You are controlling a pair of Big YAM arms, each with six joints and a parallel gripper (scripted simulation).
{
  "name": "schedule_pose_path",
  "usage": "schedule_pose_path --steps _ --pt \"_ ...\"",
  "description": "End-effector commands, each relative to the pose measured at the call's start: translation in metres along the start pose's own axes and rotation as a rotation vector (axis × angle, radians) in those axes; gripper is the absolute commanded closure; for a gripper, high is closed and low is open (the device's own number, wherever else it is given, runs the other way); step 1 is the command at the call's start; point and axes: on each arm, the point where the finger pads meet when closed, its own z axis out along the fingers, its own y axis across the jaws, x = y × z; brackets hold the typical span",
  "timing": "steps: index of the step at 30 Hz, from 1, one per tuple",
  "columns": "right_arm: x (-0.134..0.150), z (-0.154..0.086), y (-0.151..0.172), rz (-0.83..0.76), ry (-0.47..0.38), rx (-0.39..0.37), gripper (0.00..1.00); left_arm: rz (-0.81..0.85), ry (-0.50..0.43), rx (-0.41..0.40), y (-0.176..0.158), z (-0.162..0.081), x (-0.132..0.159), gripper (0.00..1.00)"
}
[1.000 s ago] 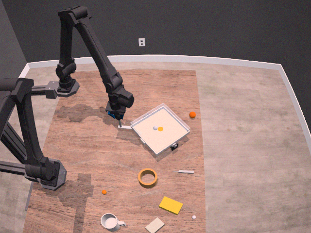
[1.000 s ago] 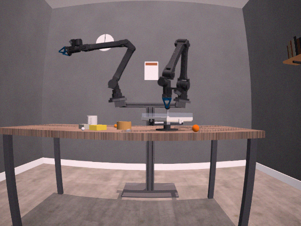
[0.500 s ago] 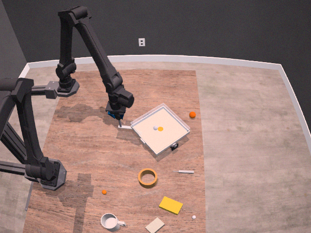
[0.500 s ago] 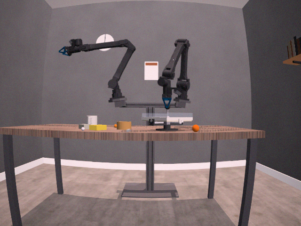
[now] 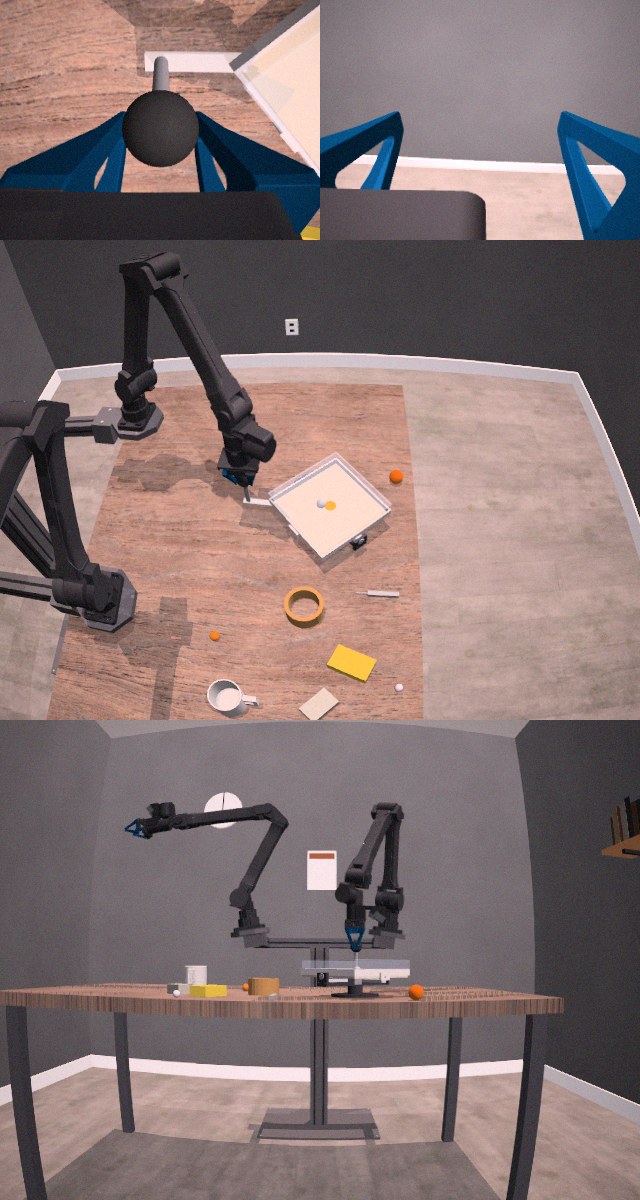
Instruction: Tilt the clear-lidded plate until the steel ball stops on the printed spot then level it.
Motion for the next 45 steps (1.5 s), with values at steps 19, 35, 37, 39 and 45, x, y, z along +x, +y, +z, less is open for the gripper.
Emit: schedule_pose_path --steps 19,35,37,39,45 --pt "-0.048 -0.004 -0.004 -0.011 -0.091 0.005 0.0 0.016 0.013 0.039 -0.012 -0.019 0.004 1.0" --pt "-0.048 -0.004 -0.004 -0.011 -0.091 0.005 0.0 0.019 0.009 0.03 -0.004 -0.005 0.004 1.0" --pt "-0.048 -0.004 -0.004 -0.011 -0.091 0.005 0.0 0.018 0.011 0.034 -0.006 -0.008 0.004 1.0" --pt "-0.048 -0.004 -0.004 -0.011 -0.091 0.005 0.0 0.017 0.013 0.04 -0.009 -0.011 0.005 1.0" --pt "-0.048 -0.004 -0.004 -0.011 -0.091 0.005 0.0 0.015 0.017 0.05 -0.015 -0.015 0.007 1.0"
